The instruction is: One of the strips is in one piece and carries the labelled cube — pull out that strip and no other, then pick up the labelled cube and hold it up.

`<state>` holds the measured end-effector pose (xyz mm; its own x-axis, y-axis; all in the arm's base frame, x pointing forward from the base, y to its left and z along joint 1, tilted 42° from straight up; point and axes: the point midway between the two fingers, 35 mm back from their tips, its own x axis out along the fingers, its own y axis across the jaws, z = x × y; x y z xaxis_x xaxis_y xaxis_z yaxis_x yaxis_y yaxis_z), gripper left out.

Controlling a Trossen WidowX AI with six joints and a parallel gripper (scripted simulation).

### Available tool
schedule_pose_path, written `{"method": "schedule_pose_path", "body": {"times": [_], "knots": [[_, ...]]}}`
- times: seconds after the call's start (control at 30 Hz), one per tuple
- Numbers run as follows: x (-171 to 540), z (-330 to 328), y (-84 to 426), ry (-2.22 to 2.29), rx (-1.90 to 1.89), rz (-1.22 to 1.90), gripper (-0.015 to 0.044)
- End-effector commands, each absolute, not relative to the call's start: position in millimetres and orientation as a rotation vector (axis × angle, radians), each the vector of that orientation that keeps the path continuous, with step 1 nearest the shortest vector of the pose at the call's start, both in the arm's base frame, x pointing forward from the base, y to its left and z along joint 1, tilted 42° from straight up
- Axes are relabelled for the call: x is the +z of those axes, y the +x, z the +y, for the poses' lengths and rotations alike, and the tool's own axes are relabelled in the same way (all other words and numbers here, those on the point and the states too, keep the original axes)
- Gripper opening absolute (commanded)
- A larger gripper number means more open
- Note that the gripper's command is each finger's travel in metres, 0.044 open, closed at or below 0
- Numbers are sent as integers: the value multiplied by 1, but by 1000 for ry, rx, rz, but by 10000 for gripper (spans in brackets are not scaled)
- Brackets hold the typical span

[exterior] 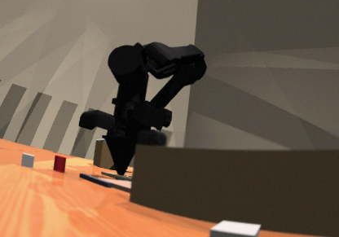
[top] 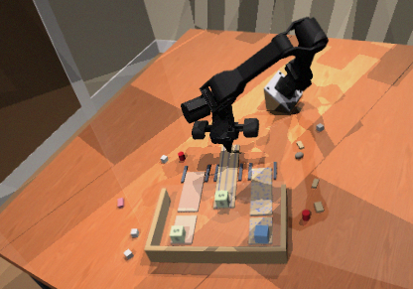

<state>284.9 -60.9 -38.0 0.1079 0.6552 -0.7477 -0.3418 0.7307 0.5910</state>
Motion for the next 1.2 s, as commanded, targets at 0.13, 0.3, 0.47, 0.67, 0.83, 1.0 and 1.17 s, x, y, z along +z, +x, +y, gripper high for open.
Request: {"method": "schedule_pose_path", "body": {"times": [0.13, 0.3, 0.47, 0.67, 0.83, 1.0, 1.17], "knots": [[-46, -60, 267, 298, 757, 1293, 0], [-48, -62, 260, 298, 757, 1294, 0], [-50, -63, 253, 298, 757, 1294, 0], [-53, -66, 244, 298, 757, 1295, 0], [-55, -67, 237, 297, 757, 1295, 0], [-58, -69, 230, 297, 757, 1295, 0], [-60, -71, 223, 297, 756, 1296, 0]]}}
